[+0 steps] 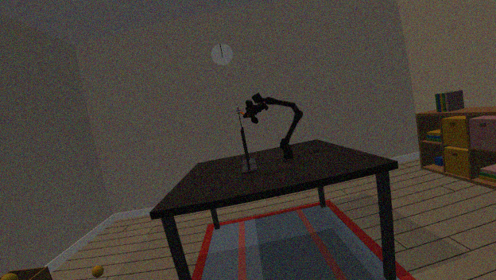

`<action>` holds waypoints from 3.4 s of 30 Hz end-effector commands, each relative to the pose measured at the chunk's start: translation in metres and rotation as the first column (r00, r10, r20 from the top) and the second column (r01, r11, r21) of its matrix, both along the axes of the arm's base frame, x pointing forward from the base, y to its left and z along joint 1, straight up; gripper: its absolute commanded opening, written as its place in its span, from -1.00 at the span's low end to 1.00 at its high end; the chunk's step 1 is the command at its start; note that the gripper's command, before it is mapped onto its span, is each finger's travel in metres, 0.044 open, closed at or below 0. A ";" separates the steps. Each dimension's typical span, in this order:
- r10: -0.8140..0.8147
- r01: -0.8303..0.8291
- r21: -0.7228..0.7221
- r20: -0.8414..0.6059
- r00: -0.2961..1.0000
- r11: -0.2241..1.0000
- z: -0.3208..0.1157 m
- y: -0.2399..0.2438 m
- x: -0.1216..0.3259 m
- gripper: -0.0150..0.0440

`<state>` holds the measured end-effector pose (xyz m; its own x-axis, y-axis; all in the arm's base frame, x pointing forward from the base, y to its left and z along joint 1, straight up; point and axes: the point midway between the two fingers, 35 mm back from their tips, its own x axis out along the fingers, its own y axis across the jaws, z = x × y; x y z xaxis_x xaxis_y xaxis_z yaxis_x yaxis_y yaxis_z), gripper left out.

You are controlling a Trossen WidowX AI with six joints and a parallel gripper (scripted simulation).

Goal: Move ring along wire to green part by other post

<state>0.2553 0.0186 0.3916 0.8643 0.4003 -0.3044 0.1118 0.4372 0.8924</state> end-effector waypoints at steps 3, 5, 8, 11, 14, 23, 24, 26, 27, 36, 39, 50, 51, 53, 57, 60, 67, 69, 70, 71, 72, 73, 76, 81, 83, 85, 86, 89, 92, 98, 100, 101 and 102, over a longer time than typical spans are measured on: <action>0.000 0.001 -0.077 0.006 1.000 0.997 0.000 -0.001 0.000 -1.00; -0.001 0.001 -0.102 0.006 1.000 0.995 0.000 -0.001 0.000 -1.00; -0.001 0.002 -0.136 0.006 1.000 0.991 -0.002 -0.002 0.000 -1.00; -0.002 0.003 -0.170 0.005 1.000 0.985 -0.003 -0.003 0.000 -1.00; -0.003 0.004 -0.201 0.005 1.000 0.980 -0.004 -0.003 0.000 -1.00; -0.005 0.006 -0.299 0.005 1.000 0.954 -0.007 -0.005 0.000 -1.00; -0.005 0.006 -0.310 0.005 1.000 0.951 -0.007 -0.006 0.000 -1.00; -0.005 0.007 -0.333 0.005 1.000 0.943 -0.008 -0.006 0.000 -1.00; -0.006 0.007 -0.344 0.005 1.000 0.939 -0.008 -0.007 0.000 -1.00; -0.008 0.009 -0.447 0.005 1.000 0.894 -0.011 -0.010 0.000 -1.00; -0.009 0.010 -0.481 0.005 1.000 0.877 -0.012 -0.011 0.000 -1.00; -0.011 0.012 -0.597 0.006 1.000 0.803 -0.015 -0.015 0.000 -1.00; -0.011 0.013 -0.607 0.006 1.000 0.795 -0.016 -0.015 0.000 -1.00; -0.012 0.013 -0.626 0.006 1.000 0.780 -0.016 -0.016 0.000 -1.00; -0.013 0.014 -0.664 0.007 1.000 0.747 -0.017 -0.018 0.000 -1.00; -0.013 0.014 -0.692 0.007 1.000 0.722 -0.018 -0.019 0.000 -1.00; -0.014 0.016 -0.752 0.008 1.000 0.658 -0.019 -0.022 0.000 -1.00; -0.014 0.016 -0.769 0.009 1.000 0.639 -0.019 -0.023 0.000 -1.00; -0.014 0.016 -0.777 0.009 1.000 0.630 -0.019 -0.024 0.000 -1.00; -0.015 0.016 -0.784 0.009 1.000 0.620 -0.020 -0.024 0.000 -1.00; -0.015 0.016 -0.792 0.009 1.000 0.610 -0.020 -0.025 0.000 -1.00; -0.015 0.017 -0.800 0.010 1.000 0.600 -0.020 -0.025 0.000 -1.00; -0.015 0.017 -0.822 0.010 1.000 0.570 -0.020 -0.026 0.000 -1.00; -0.015 0.018 -0.856 0.011 1.000 0.517 -0.021 -0.029 0.000 -1.00; -0.015 0.018 -0.868 0.012 1.000 0.496 -0.021 -0.030 0.000 -1.00; -0.016 0.018 -0.880 0.012 1.000 0.474 -0.021 -0.031 0.000 -1.00; -0.016 0.018 -0.886 0.012 1.000 0.463 -0.021 -0.031 0.000 -1.00; -0.016 0.019 -0.903 0.013 1.000 0.429 -0.021 -0.033 0.000 -1.00; -0.016 0.019 -0.918 0.014 1.000 0.395 -0.021 -0.034 0.000 -1.00; -0.015 0.019 -0.946 0.015 1.000 0.325 -0.021 -0.037 0.000 -1.00; -0.015 0.019 -0.953 0.016 1.000 0.301 -0.021 -0.038 0.000 -1.00; -0.015 0.019 -0.957 0.016 1.000 0.289 -0.021 -0.038 0.000 -1.00; -0.015 0.020 -0.961 0.016 1.000 0.277 -0.021 -0.039 0.000 -1.00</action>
<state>0.2556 -0.0191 0.3709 0.8681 -0.1766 -0.4639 0.1291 0.9827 -0.1326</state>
